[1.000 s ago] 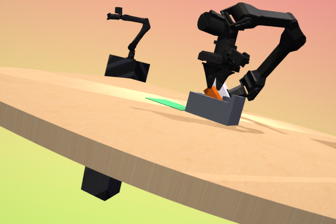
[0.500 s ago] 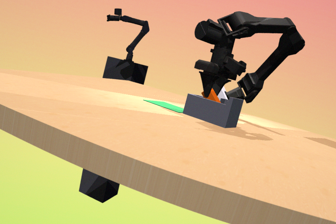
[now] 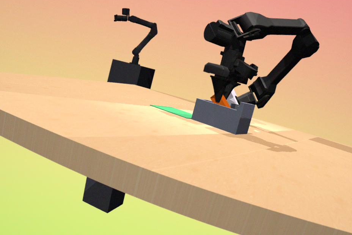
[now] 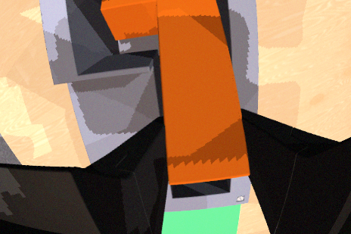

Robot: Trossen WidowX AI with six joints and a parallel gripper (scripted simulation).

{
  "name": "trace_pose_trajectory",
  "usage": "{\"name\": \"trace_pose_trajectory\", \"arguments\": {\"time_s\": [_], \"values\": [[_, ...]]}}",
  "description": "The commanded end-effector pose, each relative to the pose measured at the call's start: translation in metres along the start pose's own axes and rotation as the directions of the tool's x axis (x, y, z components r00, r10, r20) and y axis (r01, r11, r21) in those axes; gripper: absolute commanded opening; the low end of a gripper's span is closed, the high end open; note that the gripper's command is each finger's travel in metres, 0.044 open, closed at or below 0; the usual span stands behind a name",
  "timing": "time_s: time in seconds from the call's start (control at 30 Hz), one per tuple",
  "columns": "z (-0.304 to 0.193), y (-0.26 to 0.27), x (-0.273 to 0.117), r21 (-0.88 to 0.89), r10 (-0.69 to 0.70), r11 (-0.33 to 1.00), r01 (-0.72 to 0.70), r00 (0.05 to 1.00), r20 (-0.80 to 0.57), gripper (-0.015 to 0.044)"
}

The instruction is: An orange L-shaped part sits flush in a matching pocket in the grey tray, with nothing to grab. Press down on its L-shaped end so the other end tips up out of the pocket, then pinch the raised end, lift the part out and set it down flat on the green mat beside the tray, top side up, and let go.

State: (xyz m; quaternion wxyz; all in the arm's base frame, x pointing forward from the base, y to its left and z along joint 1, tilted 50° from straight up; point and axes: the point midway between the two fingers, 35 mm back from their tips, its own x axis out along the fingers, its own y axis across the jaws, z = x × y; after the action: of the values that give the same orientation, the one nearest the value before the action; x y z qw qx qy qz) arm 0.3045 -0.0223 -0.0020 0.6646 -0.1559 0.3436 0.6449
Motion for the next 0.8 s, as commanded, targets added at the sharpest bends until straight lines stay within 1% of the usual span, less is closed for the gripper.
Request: {"name": "trace_pose_trajectory", "arguments": {"time_s": [0.0, 0.27, 0.77], "values": [[0.0, 0.0, 0.0, -0.001, 0.001, 1.0, -0.001, 1.0, 0.0, 0.0], [0.0, 0.0, -0.004, -0.001, 0.001, 1.0, -0.001, 1.0, 0.001, 0.0], [0.0, 0.001, -0.027, 0.003, 0.001, 1.0, -0.001, 1.0, 0.003, 0.0]]}}
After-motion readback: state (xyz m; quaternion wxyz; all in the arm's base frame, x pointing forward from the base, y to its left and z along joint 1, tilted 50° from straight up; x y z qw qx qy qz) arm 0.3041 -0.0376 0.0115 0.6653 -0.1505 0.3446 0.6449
